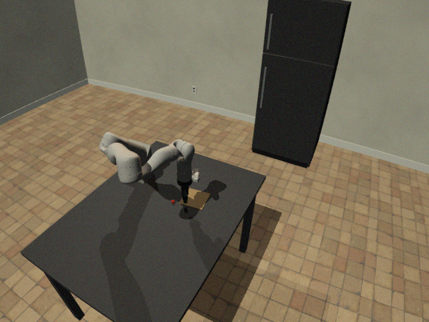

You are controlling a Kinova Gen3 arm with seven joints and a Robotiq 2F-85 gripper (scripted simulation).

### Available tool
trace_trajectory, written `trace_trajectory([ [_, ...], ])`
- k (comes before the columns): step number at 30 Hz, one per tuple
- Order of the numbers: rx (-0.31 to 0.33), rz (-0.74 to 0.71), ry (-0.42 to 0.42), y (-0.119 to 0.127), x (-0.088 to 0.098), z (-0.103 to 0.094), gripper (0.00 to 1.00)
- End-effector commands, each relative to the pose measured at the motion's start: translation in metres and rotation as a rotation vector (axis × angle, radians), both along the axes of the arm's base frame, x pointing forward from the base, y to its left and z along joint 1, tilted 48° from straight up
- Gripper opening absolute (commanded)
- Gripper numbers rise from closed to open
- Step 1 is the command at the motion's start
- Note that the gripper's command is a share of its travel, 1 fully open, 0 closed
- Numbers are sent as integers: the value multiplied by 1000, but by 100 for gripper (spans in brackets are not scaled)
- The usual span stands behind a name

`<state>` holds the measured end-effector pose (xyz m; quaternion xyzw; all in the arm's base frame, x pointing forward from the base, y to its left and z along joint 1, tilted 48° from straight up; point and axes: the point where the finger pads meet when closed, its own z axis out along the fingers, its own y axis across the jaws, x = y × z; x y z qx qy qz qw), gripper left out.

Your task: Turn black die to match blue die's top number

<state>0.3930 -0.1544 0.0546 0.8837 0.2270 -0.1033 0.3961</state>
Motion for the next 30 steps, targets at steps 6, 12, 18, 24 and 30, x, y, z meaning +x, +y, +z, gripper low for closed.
trace_trajectory([
  [6,0,1,-1,0,0,0,31],
  [12,0,1,-2,-3,0,-3,31],
  [18,0,1,-2,-8,0,-8,31],
  [24,0,1,-2,-13,0,-12,31],
  [30,0,1,-2,-20,0,-19,31],
])
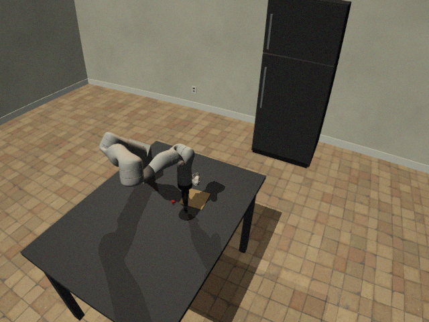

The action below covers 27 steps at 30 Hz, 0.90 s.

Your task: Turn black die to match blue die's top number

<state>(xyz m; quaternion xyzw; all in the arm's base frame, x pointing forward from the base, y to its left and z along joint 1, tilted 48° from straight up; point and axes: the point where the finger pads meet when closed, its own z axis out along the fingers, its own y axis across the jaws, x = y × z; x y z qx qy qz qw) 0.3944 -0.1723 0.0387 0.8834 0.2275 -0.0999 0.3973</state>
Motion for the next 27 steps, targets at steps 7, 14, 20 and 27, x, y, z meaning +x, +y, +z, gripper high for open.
trace_trajectory([
  [7,1,-3,4,-10,-2,-10,31],
  [14,1,-3,4,-15,-2,-14,31],
  [20,1,-3,4,-18,-2,-18,31],
  [27,1,-3,4,-20,-2,-19,31],
])
